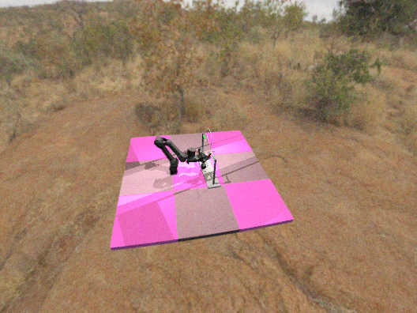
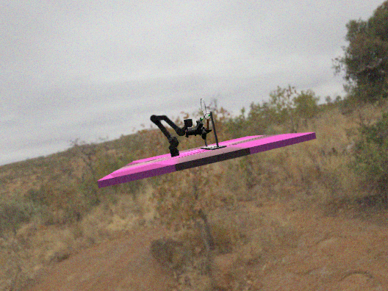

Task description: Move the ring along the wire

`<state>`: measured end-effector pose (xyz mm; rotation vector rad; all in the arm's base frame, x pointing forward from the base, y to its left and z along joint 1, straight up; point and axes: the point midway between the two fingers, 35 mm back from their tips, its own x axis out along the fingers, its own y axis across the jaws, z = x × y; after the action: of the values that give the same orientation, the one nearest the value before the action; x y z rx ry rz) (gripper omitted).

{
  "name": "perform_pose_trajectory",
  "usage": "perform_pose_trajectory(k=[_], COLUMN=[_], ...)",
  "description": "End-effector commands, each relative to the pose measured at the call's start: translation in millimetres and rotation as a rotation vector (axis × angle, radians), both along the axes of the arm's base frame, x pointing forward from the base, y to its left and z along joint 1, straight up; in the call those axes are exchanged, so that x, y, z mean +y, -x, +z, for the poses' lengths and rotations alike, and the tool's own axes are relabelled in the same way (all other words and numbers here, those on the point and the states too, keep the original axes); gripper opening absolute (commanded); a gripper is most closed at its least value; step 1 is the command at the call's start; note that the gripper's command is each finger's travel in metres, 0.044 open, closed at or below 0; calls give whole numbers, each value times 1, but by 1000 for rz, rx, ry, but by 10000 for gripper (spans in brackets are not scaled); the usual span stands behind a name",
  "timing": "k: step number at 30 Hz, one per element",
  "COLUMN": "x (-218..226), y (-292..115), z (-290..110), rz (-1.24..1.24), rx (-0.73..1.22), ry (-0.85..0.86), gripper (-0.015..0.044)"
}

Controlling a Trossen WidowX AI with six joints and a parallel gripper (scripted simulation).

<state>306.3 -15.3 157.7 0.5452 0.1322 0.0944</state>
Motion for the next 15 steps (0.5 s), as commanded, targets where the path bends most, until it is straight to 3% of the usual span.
perform_pose_trajectory(k=[1,15], x=[7,34], y=[4,29], z=[9,41], rz=[14,128], rx=[20,179], ry=[-56,-296], gripper=[-150,-150])
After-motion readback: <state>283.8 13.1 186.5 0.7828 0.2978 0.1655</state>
